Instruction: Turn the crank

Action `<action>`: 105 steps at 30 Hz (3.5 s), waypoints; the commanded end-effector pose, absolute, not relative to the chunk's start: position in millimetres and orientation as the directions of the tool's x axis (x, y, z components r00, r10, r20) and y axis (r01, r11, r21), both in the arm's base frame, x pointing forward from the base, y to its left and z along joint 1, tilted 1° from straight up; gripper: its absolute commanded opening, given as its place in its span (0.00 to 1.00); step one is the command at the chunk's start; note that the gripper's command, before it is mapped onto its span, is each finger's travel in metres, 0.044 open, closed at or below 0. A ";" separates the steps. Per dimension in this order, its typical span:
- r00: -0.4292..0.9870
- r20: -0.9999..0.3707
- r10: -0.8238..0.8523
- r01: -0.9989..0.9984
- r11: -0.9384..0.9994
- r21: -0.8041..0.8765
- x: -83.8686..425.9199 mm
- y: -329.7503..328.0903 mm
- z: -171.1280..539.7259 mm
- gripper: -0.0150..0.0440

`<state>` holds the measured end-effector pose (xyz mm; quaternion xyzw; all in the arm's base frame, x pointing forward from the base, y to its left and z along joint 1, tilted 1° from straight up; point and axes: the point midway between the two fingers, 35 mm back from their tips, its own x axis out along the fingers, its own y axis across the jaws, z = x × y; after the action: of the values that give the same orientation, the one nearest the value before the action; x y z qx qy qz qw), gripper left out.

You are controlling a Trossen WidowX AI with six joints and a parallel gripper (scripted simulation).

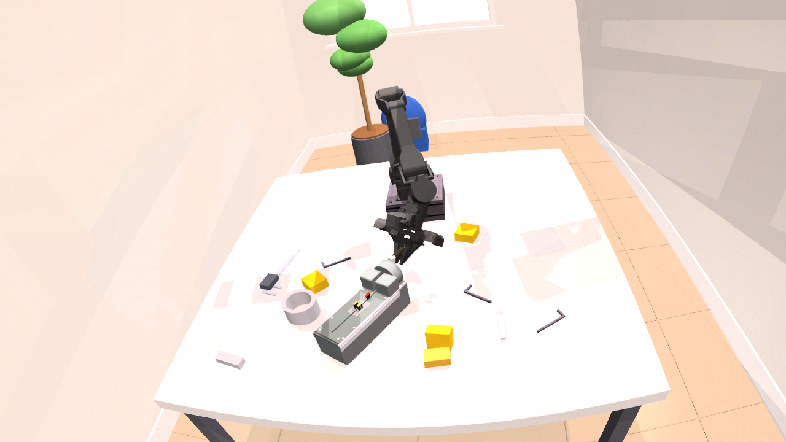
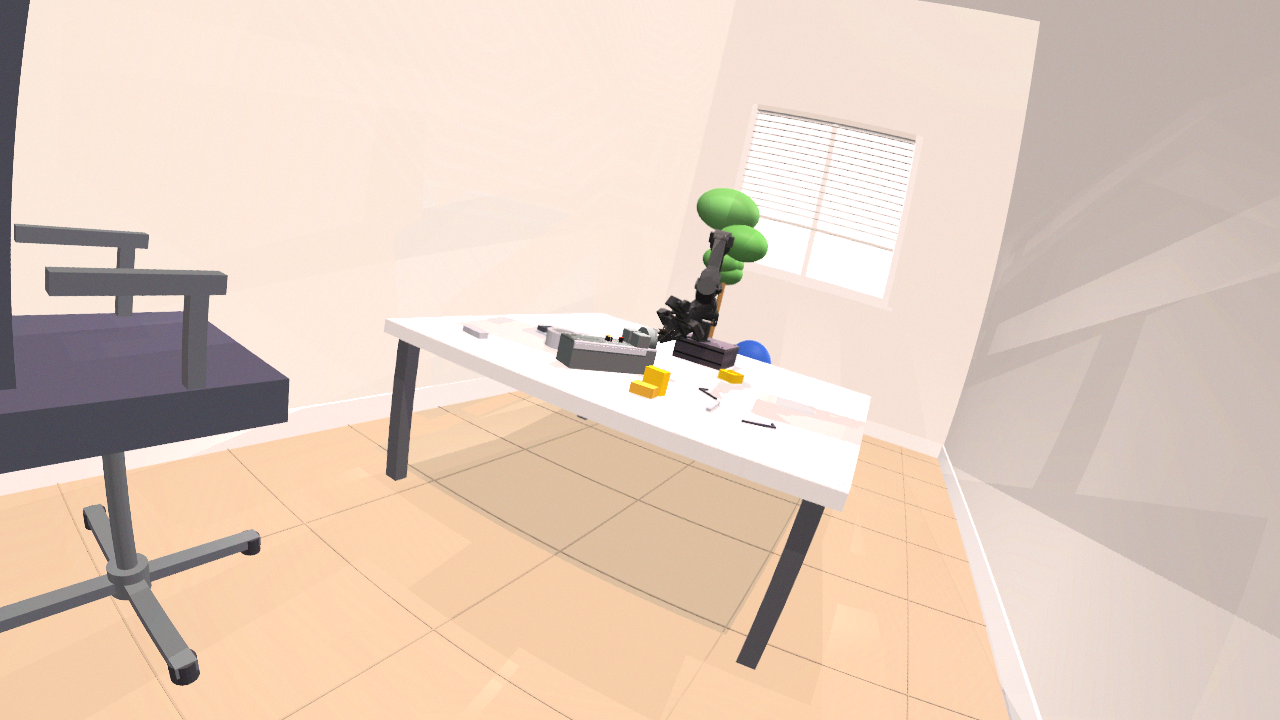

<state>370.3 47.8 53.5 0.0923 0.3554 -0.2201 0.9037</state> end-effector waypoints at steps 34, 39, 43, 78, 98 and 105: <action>0.653 -0.684 -0.325 0.460 0.888 0.018 371.1 49.3 53.5 0.25; 0.653 -0.684 -0.325 0.460 0.888 0.018 371.2 49.3 53.4 0.25; 0.653 -0.684 -0.325 0.460 0.888 0.018 371.2 49.3 53.4 0.25; 0.651 -0.683 -0.331 0.463 0.886 0.011 370.5 48.0 53.1 0.43; 0.651 -0.683 -0.331 0.463 0.886 0.012 370.6 48.5 87.6 1.00; 0.650 -0.684 -0.331 0.463 0.886 0.011 369.6 48.4 112.7 1.00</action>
<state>369.3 48.0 102.2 0.0915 0.3560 -0.2194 0.9037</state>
